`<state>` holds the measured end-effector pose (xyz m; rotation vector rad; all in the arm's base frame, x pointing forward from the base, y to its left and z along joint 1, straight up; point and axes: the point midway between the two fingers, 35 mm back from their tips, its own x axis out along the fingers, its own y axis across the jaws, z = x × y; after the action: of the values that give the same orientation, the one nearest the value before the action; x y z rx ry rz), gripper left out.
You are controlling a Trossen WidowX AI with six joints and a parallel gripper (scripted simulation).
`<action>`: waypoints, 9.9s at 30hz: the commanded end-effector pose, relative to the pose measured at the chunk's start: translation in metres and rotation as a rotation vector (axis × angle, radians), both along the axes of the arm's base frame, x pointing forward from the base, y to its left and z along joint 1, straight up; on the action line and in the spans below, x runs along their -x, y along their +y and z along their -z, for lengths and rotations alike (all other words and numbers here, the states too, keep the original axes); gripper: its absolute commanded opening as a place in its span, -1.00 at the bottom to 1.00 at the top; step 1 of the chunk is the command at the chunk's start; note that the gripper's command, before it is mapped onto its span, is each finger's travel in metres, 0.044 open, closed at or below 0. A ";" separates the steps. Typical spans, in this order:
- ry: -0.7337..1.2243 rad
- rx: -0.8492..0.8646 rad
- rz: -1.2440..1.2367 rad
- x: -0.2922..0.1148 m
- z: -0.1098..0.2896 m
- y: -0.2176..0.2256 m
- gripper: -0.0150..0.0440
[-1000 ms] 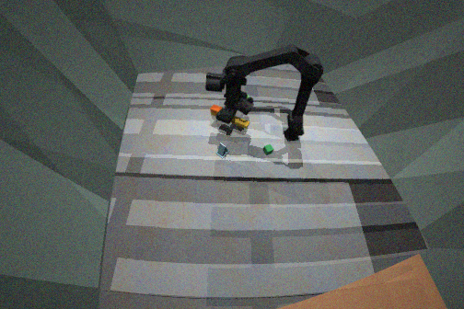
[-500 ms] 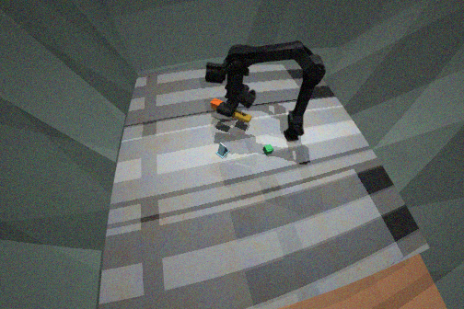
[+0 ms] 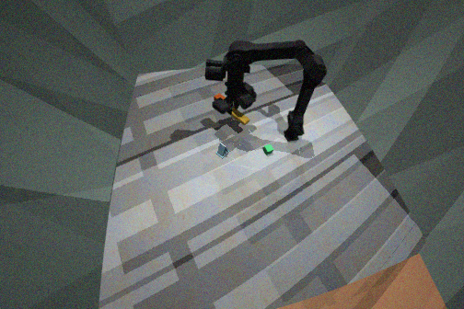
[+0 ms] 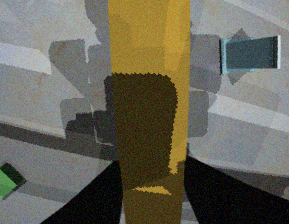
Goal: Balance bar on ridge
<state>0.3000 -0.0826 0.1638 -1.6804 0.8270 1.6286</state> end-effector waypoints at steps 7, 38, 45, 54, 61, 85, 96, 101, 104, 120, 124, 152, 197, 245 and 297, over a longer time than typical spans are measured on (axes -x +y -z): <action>-0.003 -0.007 0.398 -0.007 -0.002 0.011 -0.49; -0.007 -0.051 1.633 -0.032 -0.005 0.047 -0.49; -0.007 -0.062 1.912 -0.039 -0.006 0.055 -0.49; -0.007 -0.075 2.271 -0.047 -0.007 0.065 -0.49; -0.006 -0.085 2.550 -0.053 -0.007 0.071 -0.49; 0.000 -0.119 3.507 -0.068 -0.008 0.089 -0.49; 0.004 -0.129 3.835 -0.070 -0.005 0.093 -0.49; 0.005 -0.133 3.970 -0.070 0.003 0.094 -0.49; 0.006 -0.135 4.054 -0.070 0.007 0.095 -0.49; 0.011 -0.143 4.454 -0.059 0.028 0.101 -0.49; 0.011 -0.143 4.530 -0.055 0.032 0.103 -0.49; 0.012 -0.142 4.643 -0.044 0.041 0.111 -0.49; 0.012 -0.142 4.643 -0.044 0.045 0.111 -0.49; 0.012 -0.142 4.643 -0.043 0.049 0.111 -0.49; 0.012 -0.142 4.643 -0.043 0.049 0.110 -0.49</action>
<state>0.3436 0.0282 0.1152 -2.5425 -0.9028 2.4421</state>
